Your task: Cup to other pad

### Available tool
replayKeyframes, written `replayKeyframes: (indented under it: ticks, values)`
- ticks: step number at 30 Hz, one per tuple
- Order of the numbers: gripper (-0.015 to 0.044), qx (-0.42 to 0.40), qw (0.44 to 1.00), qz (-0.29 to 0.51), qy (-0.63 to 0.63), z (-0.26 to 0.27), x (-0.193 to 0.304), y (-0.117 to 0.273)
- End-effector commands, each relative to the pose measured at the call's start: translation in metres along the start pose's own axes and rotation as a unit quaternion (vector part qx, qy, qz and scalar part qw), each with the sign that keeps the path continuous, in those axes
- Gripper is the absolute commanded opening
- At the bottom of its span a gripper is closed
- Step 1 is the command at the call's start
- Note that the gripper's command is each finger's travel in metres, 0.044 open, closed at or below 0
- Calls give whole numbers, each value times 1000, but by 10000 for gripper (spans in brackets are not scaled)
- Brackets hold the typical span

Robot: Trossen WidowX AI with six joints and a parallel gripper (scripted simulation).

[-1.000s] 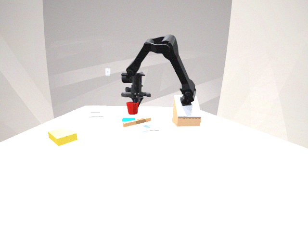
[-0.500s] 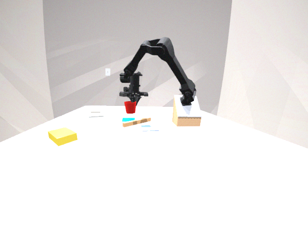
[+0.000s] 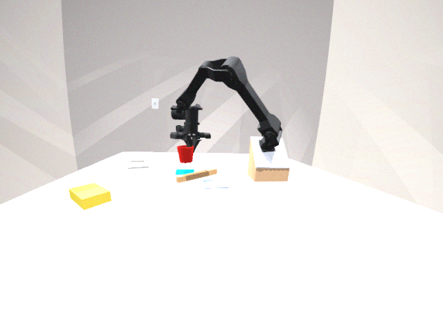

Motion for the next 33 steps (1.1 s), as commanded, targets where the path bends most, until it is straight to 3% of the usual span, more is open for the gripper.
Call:
replayKeyframes:
  ticks: [1, 22, 33]
  values:
    - [0, 1, 1000, 1, -1, 0, -1, -7]
    - [0, 0, 1000, 2, -1, -1, -4, -44]
    - [0, 2, 1000, 0, 1, 0, -4, -42]
Point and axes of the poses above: the point midway between the two fingers, 35 mm back from their tips, its own y axis back along the fingers, its own z axis across the jaws, x = y × z, the point moved 10 cm from there along y, back along the fingers, and after that the axes turned 5 degrees about y, right-handed, at the moved point
